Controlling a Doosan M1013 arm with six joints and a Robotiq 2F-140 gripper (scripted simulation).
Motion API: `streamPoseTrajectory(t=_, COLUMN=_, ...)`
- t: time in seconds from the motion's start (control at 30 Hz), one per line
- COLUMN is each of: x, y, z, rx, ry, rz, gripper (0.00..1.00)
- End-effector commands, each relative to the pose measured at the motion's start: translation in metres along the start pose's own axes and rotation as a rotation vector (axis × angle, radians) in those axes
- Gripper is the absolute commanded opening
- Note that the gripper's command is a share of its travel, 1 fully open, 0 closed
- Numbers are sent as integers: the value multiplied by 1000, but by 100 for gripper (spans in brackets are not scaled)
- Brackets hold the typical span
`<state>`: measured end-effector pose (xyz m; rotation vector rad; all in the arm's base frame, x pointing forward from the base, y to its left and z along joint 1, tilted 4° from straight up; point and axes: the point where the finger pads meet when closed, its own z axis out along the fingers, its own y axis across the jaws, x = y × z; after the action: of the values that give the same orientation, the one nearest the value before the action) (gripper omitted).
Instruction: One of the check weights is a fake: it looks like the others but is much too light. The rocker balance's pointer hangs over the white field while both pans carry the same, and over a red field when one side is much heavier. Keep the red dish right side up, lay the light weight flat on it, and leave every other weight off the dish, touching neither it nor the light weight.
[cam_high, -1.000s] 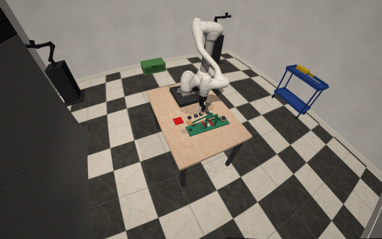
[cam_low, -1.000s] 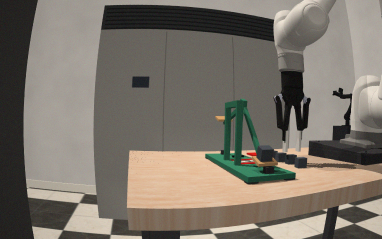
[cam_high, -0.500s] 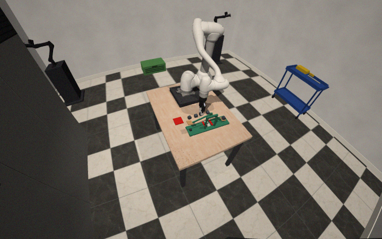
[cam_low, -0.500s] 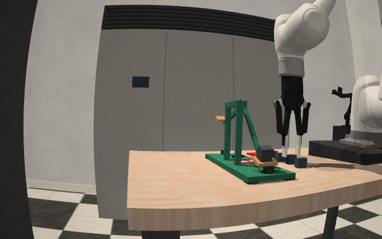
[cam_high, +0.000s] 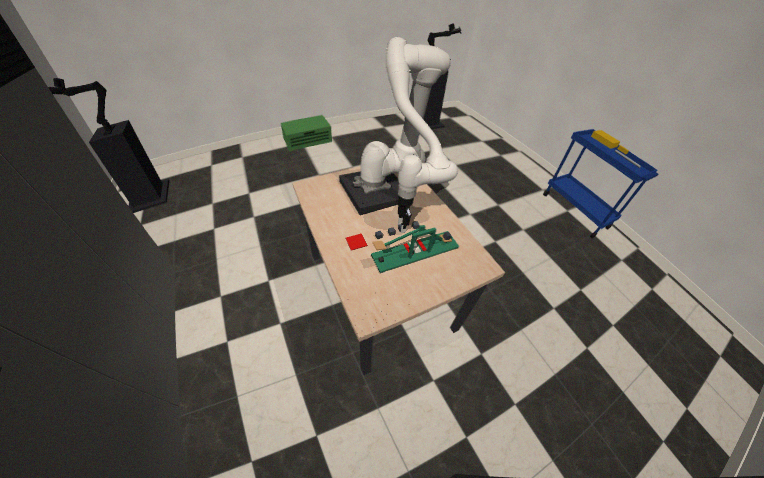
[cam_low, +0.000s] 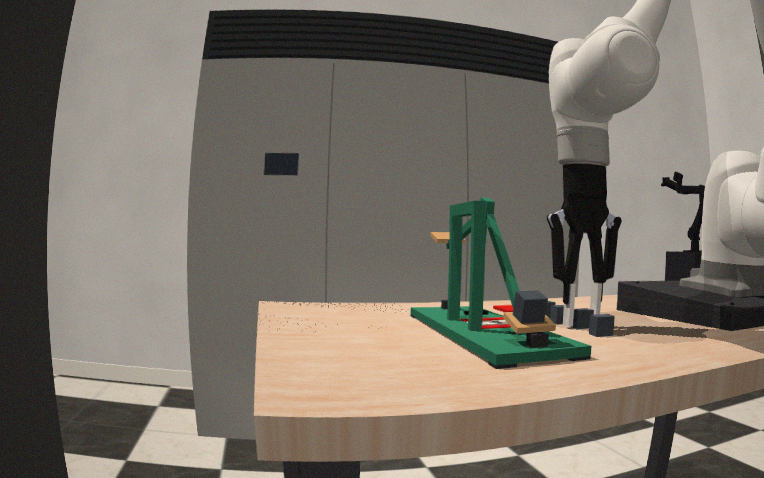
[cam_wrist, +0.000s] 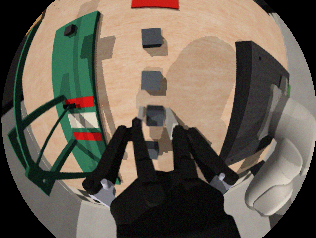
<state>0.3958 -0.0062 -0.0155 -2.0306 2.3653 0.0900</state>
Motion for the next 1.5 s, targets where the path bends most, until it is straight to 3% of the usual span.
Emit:
streamPoseTrajectory(t=0.0, x=-4, y=2, z=3, rx=-2, ry=-4, rz=-4, gripper=35)
streamPoseTrajectory(t=1.1, x=-4, y=2, z=3, rx=-2, ry=-4, rz=-4, gripper=35)
streamPoseTrajectory(t=1.13, x=-4, y=2, z=3, rx=-2, ry=-4, rz=-4, gripper=24)
streamPoseTrajectory(t=1.47, x=-4, y=2, z=3, rx=-2, ry=-4, rz=-4, gripper=24)
